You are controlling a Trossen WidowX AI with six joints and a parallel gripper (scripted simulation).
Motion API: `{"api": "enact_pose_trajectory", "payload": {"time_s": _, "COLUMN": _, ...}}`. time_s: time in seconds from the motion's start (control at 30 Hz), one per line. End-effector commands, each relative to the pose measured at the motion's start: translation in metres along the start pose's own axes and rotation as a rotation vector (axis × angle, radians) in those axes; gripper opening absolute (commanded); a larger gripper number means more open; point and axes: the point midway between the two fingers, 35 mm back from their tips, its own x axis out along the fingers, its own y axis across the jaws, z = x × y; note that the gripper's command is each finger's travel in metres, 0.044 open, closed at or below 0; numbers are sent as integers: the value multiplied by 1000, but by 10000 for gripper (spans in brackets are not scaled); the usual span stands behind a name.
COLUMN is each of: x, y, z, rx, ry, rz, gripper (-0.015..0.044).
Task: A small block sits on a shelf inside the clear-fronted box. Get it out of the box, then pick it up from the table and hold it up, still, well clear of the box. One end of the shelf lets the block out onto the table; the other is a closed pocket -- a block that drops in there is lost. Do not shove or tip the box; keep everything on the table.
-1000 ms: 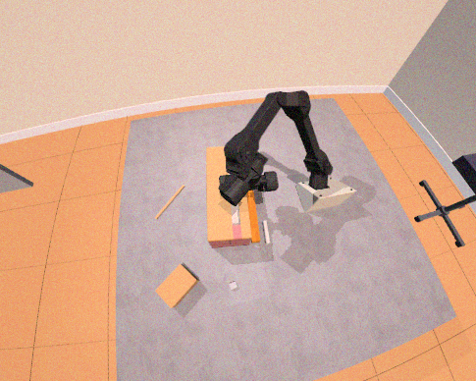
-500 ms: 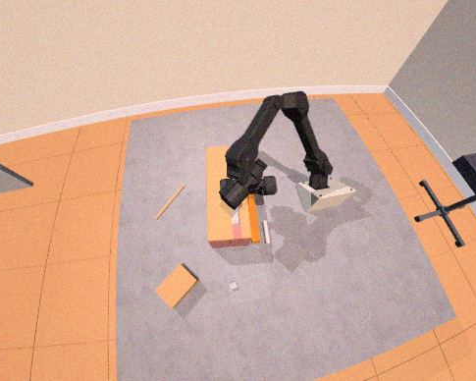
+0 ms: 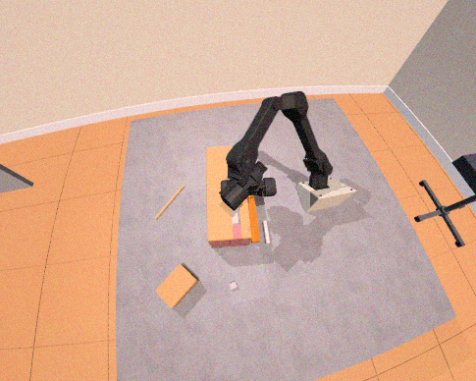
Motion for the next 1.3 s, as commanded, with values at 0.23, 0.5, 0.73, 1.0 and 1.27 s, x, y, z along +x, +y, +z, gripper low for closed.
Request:
{"api": "enact_pose_trajectory", "payload": {"time_s": 0.23, "x": 5, "y": 0, "z": 22, "rx": -4, "ry": -3, "rz": -1, "gripper": 400}}
{"api": "enact_pose_trajectory", "payload": {"time_s": 0.5, "x": 8, "y": 0, "z": 38, "rx": -4, "ry": -4, "rz": -1, "gripper": 400}}
{"api": "enact_pose_trajectory", "payload": {"time_s": 0.73, "x": 11, "y": 1, "z": 52, "rx": -4, "ry": -5, "rz": -1, "gripper": 400}}
{"api": "enact_pose_trajectory", "payload": {"time_s": 1.0, "x": 15, "y": 1, "z": 69, "rx": -4, "ry": -6, "rz": -1, "gripper": 400}}
{"api": "enact_pose_trajectory", "payload": {"time_s": 1.27, "x": 18, "y": 1, "z": 85, "rx": -4, "ry": -7, "rz": 0, "gripper": 400}}
